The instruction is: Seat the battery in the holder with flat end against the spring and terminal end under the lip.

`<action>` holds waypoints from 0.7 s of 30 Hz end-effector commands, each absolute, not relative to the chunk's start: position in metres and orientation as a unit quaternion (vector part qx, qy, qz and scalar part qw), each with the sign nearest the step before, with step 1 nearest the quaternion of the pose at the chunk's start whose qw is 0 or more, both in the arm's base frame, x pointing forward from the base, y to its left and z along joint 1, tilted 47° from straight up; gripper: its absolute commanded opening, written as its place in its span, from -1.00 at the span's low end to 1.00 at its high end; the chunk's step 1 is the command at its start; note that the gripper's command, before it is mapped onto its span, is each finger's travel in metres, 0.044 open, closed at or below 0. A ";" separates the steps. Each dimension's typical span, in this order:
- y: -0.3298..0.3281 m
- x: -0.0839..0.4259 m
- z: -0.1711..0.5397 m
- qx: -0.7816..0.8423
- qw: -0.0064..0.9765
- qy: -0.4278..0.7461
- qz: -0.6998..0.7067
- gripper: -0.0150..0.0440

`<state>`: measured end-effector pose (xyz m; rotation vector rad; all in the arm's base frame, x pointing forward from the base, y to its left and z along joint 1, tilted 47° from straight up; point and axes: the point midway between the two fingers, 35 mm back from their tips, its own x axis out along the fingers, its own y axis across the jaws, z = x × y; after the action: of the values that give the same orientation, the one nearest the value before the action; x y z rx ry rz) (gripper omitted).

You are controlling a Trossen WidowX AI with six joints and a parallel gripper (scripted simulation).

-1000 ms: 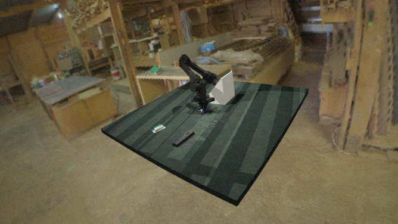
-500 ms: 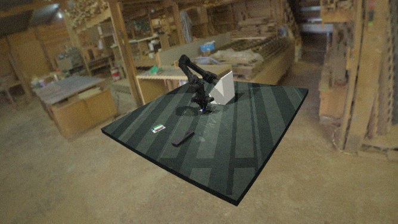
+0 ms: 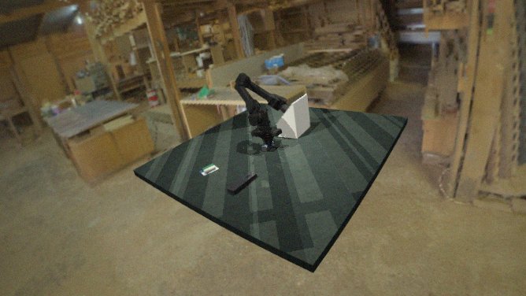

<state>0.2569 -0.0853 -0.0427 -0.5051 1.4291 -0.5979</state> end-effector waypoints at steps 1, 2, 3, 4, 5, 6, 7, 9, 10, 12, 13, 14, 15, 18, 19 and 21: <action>-0.087 0.252 -0.045 -0.220 0.671 0.654 -0.270 -0.28; -0.088 0.252 -0.045 -0.220 0.669 0.656 -0.271 -0.28; -0.088 0.252 -0.044 -0.219 0.667 0.658 -0.272 -0.28; -0.088 0.252 -0.044 -0.218 0.665 0.660 -0.273 -0.28; -0.088 0.252 -0.044 -0.217 0.663 0.662 -0.273 -0.28; -0.089 0.252 -0.044 -0.216 0.661 0.664 -0.274 -0.28; -0.089 0.252 -0.044 -0.215 0.660 0.666 -0.275 -0.28; -0.089 0.253 -0.043 -0.213 0.656 0.669 -0.276 -0.28; -0.089 0.253 -0.043 -0.213 0.655 0.670 -0.277 -0.28; -0.090 0.254 -0.043 -0.211 0.653 0.672 -0.278 -0.28; -0.090 0.254 -0.043 -0.211 0.652 0.673 -0.278 -0.28; -0.090 0.254 -0.043 -0.211 0.652 0.673 -0.278 -0.28; -0.090 0.254 -0.043 -0.211 0.652 0.673 -0.278 -0.28; -0.090 0.256 -0.043 -0.210 0.652 0.673 -0.278 -0.28; -0.090 0.257 -0.043 -0.210 0.652 0.673 -0.278 -0.28; -0.090 0.259 -0.042 -0.210 0.652 0.674 -0.278 -0.28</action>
<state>0.2586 -0.0896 -0.0424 -0.4775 1.5194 -0.6268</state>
